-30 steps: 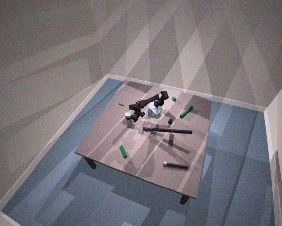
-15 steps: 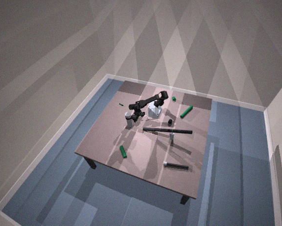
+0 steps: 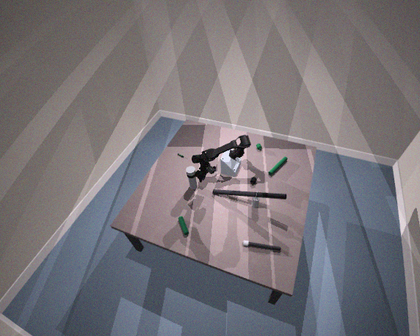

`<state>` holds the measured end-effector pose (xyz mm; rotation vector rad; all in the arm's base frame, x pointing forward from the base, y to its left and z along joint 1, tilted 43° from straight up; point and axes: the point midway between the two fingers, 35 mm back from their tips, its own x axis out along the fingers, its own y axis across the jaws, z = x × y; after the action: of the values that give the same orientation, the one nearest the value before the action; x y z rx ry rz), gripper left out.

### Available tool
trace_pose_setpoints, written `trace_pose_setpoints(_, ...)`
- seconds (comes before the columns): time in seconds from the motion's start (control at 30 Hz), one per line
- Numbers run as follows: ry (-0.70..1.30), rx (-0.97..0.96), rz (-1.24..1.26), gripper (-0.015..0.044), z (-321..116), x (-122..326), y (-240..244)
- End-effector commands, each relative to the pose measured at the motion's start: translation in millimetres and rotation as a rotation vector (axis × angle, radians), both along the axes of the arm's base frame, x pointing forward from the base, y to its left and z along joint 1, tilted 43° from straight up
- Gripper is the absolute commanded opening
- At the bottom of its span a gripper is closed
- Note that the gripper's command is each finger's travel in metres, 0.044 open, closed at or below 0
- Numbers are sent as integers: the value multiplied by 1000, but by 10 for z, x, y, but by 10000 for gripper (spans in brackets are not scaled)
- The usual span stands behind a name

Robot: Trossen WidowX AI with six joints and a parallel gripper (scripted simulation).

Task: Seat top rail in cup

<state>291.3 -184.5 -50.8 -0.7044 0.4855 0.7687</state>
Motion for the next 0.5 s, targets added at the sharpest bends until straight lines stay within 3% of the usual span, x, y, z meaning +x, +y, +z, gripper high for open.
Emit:
trace_pose_setpoints(0.0,1,1,-1,315,42,3,-1)
trace_pose_setpoints(0.17,3,3,-4,440,227,7,0)
trace_pose_setpoints(0.47,8,6,-10,440,561,-4,26)
